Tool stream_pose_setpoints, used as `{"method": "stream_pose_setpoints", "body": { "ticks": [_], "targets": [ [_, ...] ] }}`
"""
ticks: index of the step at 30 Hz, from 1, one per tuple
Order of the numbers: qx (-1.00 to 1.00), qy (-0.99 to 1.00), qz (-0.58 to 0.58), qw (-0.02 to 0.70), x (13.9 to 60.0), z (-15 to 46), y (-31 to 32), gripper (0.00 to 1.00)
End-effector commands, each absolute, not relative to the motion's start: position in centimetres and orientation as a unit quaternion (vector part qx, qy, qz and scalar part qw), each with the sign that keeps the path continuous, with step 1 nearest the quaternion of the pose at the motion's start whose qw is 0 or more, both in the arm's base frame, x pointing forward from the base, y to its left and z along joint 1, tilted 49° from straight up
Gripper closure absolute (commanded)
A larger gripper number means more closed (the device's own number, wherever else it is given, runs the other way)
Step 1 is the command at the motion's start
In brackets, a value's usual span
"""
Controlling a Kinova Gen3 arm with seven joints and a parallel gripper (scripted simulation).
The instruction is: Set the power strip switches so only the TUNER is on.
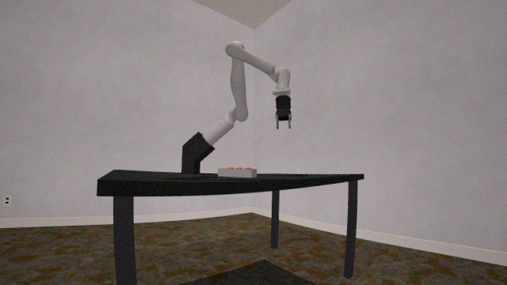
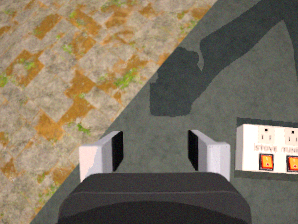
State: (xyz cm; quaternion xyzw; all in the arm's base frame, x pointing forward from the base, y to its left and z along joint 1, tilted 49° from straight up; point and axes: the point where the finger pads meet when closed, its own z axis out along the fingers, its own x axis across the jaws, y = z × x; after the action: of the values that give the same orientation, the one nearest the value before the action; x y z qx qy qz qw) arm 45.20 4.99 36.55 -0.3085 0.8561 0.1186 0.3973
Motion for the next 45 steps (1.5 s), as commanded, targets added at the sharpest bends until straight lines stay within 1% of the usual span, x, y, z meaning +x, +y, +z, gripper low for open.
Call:
{"method": "stream_pose_setpoints", "body": {
  "ticks": [1, 7, 8, 15, 16, 24, 25, 32, 33, 41, 42, 45],
  "targets": [
    [-0.305, 0.857, 0.123, 0.396, 45.2, 36.0, 4.7, 0.00],
    [-0.305, 0.857, 0.123, 0.396, 45.2, 36.0, 4.7, 0.00],
    [-0.302, 0.860, 0.127, 0.390, 45.4, 34.1, 4.1, 0.00],
    [-0.302, 0.860, 0.127, 0.390, 45.4, 34.1, 4.1, 0.00],
    [-0.299, 0.863, 0.131, 0.385, 45.5, 32.2, 3.5, 0.00],
    [-0.299, 0.863, 0.131, 0.385, 45.5, 32.2, 3.5, 0.00],
    [-0.297, 0.866, 0.136, 0.379, 45.5, 30.4, 3.1, 0.00],
    [-0.297, 0.866, 0.136, 0.379, 45.5, 30.4, 3.1, 0.00],
    [-0.295, 0.868, 0.141, 0.374, 45.4, 28.6, 2.8, 0.00],
    [-0.295, 0.868, 0.141, 0.374, 45.4, 28.6, 2.8, 0.00],
    [-0.294, 0.870, 0.146, 0.369, 45.2, 26.9, 2.6, 0.00],
    [-0.294, 0.870, 0.146, 0.369, 45.2, 26.9, 2.6, 0.00]
  ]
}}
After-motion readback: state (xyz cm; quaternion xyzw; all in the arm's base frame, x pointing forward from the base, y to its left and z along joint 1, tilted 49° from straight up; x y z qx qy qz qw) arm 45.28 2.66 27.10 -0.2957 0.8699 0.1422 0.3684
